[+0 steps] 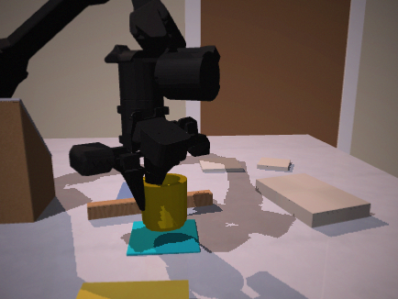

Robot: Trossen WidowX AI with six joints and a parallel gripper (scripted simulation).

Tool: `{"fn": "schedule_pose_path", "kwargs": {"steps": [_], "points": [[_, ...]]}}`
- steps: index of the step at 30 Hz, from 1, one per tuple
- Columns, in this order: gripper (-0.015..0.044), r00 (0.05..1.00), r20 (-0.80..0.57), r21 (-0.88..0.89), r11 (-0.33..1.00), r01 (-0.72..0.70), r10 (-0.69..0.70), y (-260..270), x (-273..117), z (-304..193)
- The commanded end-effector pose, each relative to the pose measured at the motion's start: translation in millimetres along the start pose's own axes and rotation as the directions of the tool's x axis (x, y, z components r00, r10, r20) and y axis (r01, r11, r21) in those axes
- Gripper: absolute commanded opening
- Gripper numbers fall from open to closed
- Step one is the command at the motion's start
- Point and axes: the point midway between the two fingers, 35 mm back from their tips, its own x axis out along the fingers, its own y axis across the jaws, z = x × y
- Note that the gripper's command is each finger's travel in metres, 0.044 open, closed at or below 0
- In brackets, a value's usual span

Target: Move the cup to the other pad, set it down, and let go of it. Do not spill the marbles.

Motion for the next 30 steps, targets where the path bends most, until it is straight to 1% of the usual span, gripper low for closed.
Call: {"fn": "schedule_pose_path", "kwargs": {"steps": [1, 6, 20, 25, 26, 30], "points": [[0.0, 1.0, -0.01, 0.009, 1.0, 0.0, 0.0, -2.0, 9.1, -1.7], [0.0, 1.0, -0.011, 0.009, 1.0, 0.0, 0.0, -2.4, 15.2, -1.8], [0.0, 1.0, -0.004, 0.001, 1.0, 0.002, -0.002, -1.2, 11.9, -0.8], [0.0131, 1.0, -0.004, 0.001, 1.0, 0.002, -0.002, -1.2, 11.9, -0.8], [0.0147, 1.0, -0.004, 0.001, 1.0, 0.002, -0.002, -1.2, 11.9, -0.8], [0.0147, 1.0, -0.004, 0.001, 1.0, 0.002, -0.002, -1.2, 11.9, -0.8]]}}
